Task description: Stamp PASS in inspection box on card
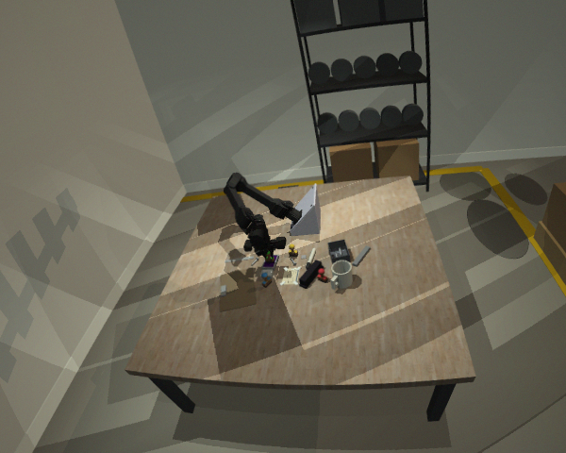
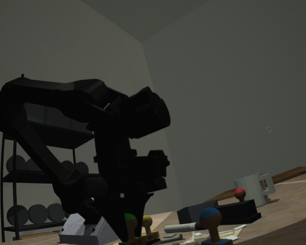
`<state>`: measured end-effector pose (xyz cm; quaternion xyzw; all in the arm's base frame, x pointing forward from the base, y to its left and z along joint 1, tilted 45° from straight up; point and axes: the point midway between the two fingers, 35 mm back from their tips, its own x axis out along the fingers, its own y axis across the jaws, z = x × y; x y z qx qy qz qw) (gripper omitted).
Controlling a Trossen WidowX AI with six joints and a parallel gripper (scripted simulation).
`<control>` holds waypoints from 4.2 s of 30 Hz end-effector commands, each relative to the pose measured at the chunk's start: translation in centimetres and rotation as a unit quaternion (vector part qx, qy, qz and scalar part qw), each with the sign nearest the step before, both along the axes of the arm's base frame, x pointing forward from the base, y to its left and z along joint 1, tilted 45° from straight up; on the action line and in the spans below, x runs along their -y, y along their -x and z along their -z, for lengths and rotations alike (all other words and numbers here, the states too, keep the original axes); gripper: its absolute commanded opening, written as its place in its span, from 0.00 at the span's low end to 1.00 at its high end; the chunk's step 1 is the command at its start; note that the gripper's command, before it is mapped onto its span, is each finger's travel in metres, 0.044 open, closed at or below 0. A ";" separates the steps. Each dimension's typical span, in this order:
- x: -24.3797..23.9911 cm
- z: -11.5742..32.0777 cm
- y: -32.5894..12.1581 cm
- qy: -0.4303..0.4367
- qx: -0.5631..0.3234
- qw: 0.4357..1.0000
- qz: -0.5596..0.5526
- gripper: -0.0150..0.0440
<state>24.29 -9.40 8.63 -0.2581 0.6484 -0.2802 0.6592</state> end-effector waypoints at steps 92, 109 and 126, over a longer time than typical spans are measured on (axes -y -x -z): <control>-5.4 -3.0 -3.0 -0.001 0.103 0.989 0.103 0.25; -8.5 -0.2 -7.7 -0.004 0.279 0.919 0.278 0.25; -11.2 2.9 -10.9 -0.005 0.405 0.820 0.404 0.25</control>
